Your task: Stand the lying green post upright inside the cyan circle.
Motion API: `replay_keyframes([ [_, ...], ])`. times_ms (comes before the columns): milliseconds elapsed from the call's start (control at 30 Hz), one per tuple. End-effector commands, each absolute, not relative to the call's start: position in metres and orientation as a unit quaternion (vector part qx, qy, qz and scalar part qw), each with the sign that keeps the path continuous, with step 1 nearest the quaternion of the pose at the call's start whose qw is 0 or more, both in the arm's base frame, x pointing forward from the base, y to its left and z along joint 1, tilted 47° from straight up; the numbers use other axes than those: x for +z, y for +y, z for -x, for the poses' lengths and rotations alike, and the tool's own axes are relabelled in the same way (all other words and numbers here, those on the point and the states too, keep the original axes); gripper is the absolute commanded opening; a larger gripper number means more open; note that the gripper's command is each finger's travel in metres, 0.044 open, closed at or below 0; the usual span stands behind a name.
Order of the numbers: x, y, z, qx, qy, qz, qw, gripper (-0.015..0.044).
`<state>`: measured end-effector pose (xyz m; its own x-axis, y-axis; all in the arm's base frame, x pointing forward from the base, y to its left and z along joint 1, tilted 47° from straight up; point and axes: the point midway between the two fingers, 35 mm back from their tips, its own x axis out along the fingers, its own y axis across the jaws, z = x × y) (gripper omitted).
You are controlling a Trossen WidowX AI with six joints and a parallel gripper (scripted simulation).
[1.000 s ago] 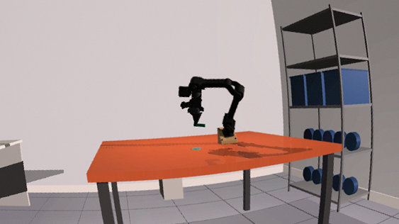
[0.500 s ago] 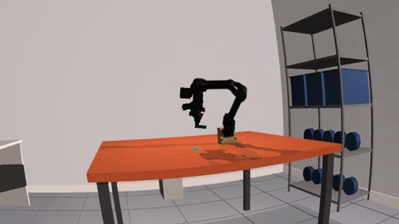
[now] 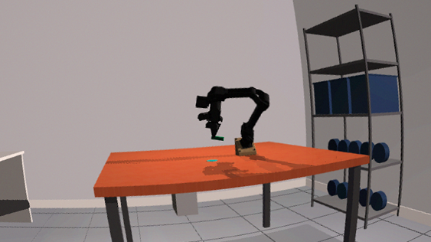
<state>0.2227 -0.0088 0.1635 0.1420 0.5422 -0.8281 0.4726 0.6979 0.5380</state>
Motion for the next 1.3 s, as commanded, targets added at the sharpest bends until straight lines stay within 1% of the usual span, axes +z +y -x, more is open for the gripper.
replay_keyframes([
  [0,0.160,-0.008,-0.220,0.017,0.657,-0.381,0.650,0.0023],
  [1267,0.146,-0.003,-0.211,-0.052,0.638,-0.311,0.702,0.0023],
])
